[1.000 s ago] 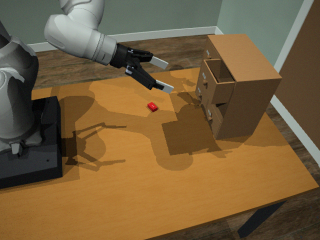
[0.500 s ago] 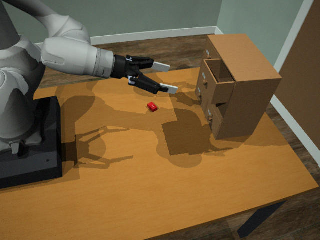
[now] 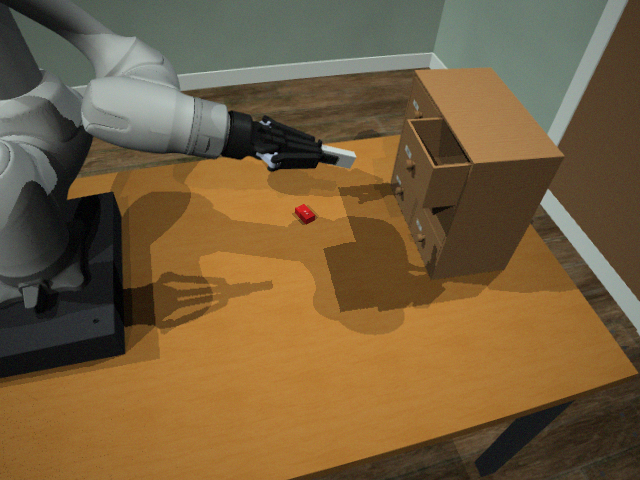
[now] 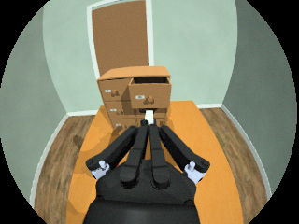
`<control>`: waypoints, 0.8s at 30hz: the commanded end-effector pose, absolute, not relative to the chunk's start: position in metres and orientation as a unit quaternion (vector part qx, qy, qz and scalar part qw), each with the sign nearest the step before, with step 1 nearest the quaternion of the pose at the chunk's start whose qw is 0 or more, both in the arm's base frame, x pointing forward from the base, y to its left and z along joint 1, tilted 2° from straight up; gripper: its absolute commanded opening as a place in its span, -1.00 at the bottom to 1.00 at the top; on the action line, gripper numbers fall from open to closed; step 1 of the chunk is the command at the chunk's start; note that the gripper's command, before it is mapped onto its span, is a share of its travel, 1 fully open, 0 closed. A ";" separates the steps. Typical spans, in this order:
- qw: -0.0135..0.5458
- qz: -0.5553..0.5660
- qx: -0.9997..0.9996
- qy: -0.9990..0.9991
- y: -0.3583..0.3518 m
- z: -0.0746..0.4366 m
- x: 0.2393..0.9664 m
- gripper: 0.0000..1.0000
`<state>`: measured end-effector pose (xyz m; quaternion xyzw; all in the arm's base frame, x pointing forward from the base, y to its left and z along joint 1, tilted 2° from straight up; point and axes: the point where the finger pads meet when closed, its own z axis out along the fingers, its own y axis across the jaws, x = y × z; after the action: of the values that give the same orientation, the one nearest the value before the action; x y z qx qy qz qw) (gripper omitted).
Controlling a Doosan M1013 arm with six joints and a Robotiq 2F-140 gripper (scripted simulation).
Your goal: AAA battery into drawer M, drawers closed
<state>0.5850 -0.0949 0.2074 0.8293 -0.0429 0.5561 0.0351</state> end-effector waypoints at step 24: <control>0.035 0.556 0.829 -0.043 -0.099 0.193 0.625 -1.00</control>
<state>0.6188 -0.0988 0.1953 0.8294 -0.0428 0.5560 0.0350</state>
